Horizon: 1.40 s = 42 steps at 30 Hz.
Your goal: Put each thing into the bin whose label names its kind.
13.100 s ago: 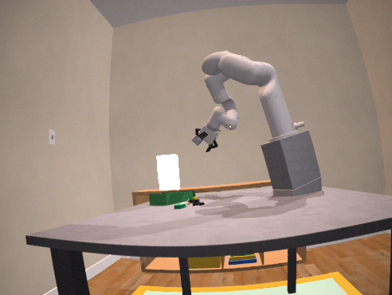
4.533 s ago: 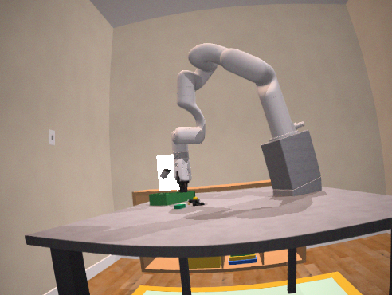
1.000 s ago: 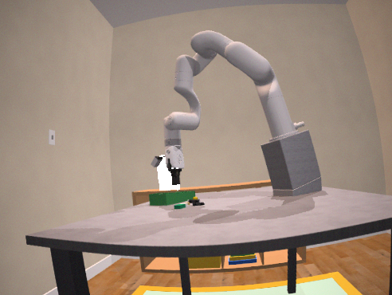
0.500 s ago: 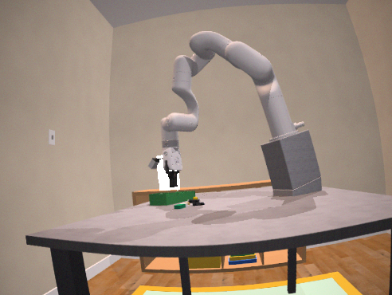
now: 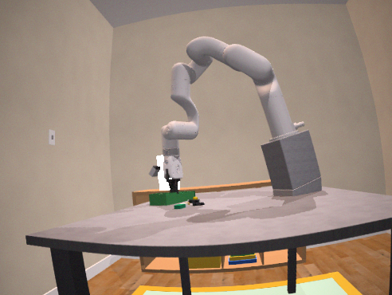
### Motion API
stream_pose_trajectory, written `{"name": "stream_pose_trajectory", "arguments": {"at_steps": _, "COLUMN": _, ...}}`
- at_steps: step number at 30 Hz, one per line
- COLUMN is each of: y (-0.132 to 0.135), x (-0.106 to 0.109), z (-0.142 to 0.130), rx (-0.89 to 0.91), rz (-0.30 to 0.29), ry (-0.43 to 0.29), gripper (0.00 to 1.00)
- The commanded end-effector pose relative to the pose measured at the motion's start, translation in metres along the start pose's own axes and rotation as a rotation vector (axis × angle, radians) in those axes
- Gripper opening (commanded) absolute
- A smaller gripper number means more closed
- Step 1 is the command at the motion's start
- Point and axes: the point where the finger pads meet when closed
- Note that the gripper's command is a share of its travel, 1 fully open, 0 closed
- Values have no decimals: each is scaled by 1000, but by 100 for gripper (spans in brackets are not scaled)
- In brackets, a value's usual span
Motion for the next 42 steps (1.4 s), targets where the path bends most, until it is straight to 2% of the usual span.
{"name": "stream_pose_trajectory", "arguments": {"at_steps": 1, "y": 0, "x": -11, "z": 3, "rx": 0, "rz": 1, "ry": 5, "gripper": 7}}
{"name": "stream_pose_trajectory", "arguments": {"at_steps": 42, "y": 0, "x": -14, "z": 3, "rx": 0, "rz": 1, "ry": 6, "gripper": 7}}
Point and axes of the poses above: the point where the finger pads meet when closed, its own x axis back along the fingers, its own y axis across the jaws, z = x × y, and after that the axes turned 10 degrees about -x, right-handed
